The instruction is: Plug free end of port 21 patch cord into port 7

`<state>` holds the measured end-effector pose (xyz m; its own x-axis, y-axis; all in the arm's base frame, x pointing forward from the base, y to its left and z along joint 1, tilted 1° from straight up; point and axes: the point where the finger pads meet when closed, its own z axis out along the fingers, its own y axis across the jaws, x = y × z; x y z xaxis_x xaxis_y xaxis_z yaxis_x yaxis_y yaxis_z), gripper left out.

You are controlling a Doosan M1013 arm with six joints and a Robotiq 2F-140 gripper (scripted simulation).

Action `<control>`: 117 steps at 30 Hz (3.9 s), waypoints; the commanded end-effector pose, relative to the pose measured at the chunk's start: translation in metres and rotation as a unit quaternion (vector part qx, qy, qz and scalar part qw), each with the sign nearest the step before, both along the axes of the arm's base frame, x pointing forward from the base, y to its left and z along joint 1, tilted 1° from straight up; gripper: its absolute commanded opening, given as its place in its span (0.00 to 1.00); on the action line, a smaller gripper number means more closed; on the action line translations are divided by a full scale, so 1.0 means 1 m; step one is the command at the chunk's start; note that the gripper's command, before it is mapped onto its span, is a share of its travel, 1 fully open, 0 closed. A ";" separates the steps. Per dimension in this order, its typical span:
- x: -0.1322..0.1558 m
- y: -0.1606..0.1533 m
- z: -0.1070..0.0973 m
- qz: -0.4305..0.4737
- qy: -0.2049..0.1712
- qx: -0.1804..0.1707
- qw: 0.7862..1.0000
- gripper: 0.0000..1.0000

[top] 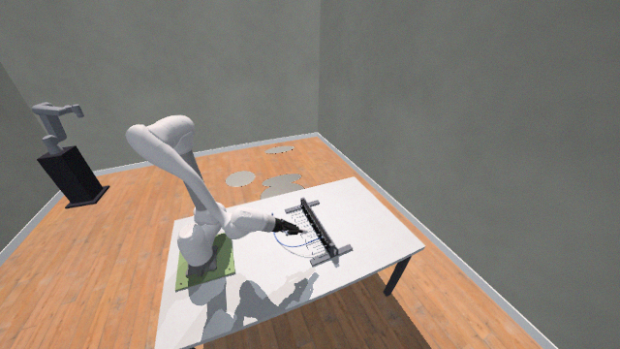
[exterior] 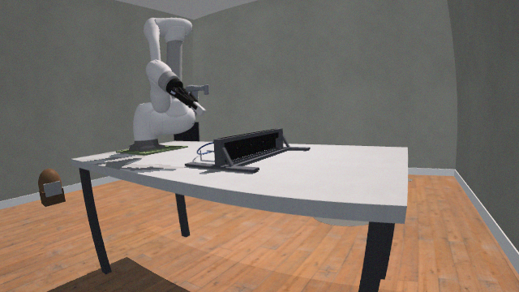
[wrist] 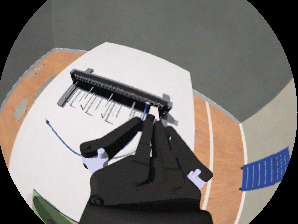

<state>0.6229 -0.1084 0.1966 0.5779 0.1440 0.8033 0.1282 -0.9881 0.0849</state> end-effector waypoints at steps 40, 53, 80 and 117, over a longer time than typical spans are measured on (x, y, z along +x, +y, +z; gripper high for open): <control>0.002 0.204 -0.074 0.259 0.249 -0.311 0.880 0.00; -0.068 0.313 -0.092 0.418 0.317 -0.311 0.792 0.00; -0.133 0.392 -0.094 0.540 0.343 -0.291 0.711 0.00; -0.133 0.398 -0.094 0.539 0.343 -0.290 0.712 0.22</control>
